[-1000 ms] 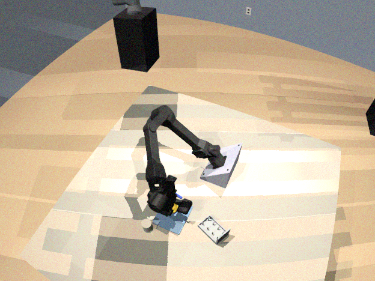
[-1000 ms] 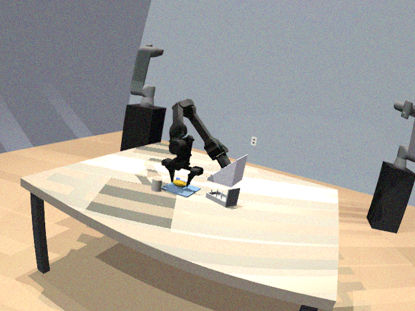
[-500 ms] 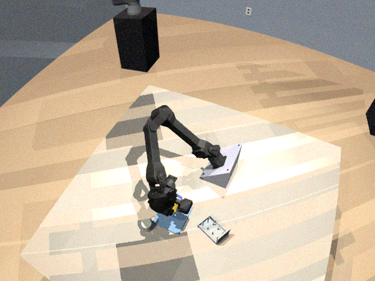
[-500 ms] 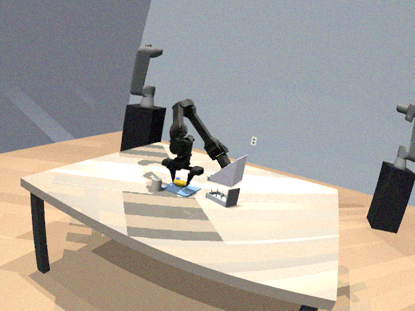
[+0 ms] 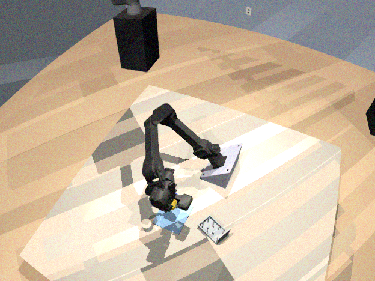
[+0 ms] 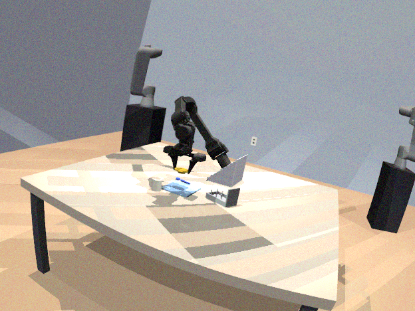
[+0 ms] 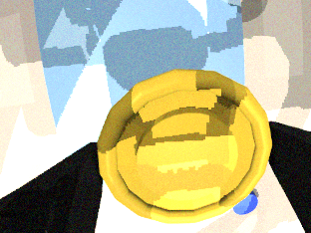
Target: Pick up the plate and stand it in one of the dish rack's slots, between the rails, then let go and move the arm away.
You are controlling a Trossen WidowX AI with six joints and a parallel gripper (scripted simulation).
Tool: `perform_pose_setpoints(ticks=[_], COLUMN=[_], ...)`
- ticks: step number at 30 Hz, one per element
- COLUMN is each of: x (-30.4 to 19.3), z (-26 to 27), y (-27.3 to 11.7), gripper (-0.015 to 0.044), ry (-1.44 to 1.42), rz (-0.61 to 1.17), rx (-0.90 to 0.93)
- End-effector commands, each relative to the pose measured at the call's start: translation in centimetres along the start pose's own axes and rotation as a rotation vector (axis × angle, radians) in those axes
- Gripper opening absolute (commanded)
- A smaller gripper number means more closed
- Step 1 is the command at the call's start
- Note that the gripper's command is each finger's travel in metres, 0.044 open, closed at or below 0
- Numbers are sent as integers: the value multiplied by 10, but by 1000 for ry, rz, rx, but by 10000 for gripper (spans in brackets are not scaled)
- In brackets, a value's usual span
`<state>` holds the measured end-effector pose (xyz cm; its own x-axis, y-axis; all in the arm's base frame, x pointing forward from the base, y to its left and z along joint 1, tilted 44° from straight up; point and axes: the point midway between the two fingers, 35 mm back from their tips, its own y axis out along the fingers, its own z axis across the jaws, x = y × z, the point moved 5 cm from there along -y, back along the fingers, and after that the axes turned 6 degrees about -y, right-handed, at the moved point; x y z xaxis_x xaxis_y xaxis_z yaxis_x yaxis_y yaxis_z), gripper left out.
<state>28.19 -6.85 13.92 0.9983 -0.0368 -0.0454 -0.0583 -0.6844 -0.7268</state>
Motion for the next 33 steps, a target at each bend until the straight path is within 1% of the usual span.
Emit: perform_pose_setpoints(ticks=[1,21,26,33], x=[3,7,8,5], z=[1,2,3,63], y=[-25,-101,-106,-107], gripper=[0,0,0,0], ry=[11,-6,-2,194], rz=[-17,-16,-15,8], rx=[8,7,7,18])
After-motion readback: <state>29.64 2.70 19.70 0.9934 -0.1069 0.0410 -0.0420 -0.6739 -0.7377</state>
